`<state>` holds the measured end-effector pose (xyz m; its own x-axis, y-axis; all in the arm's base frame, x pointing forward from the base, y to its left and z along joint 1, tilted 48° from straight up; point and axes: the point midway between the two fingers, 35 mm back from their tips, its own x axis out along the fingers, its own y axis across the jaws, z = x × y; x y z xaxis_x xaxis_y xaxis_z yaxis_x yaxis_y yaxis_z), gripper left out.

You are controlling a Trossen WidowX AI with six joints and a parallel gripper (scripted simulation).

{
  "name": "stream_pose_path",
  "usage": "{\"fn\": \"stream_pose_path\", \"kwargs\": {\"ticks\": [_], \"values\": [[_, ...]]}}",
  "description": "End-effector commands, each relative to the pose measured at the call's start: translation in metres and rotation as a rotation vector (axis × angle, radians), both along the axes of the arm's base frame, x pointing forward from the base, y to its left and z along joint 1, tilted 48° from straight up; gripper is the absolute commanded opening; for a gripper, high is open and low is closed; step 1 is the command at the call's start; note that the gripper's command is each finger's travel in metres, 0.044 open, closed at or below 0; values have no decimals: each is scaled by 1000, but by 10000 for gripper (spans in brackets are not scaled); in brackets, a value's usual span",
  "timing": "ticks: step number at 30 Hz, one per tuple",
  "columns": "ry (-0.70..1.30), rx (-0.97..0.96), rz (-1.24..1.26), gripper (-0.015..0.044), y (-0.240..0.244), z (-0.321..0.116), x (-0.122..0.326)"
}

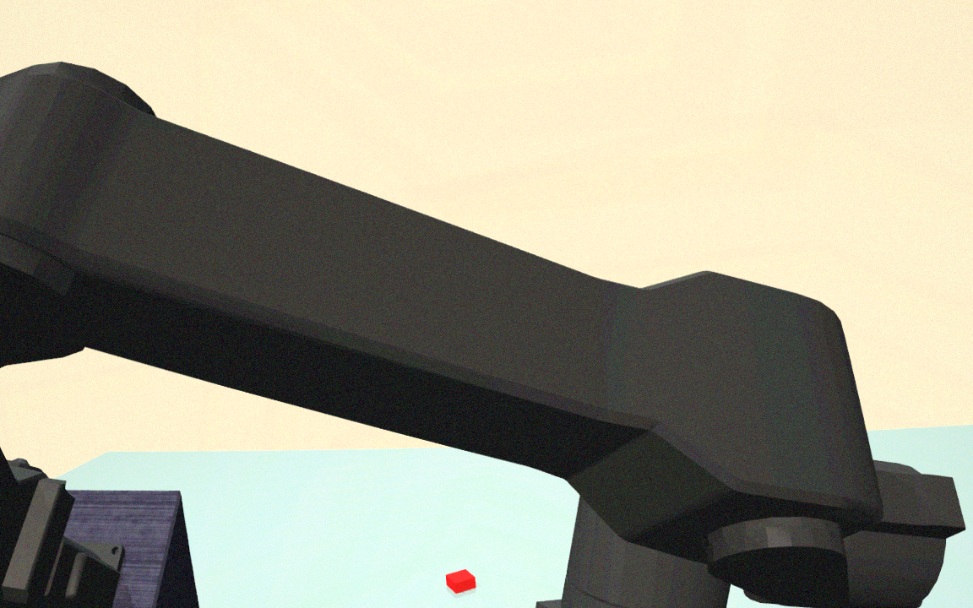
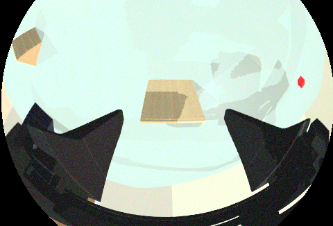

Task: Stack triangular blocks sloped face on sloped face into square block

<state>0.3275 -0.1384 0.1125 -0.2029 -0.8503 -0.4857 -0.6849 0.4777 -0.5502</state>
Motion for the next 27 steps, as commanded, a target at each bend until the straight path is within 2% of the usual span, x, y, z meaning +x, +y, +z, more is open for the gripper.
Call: {"fn": "stream_pose_path", "kwargs": {"ticks": [1, 22, 27], "values": [[13, -8, -1, 440, -5, -4, -3], [21, -32, -29, 440, -32, -20, -10], [21, -32, -29, 309, -32, -20, -10]]}}
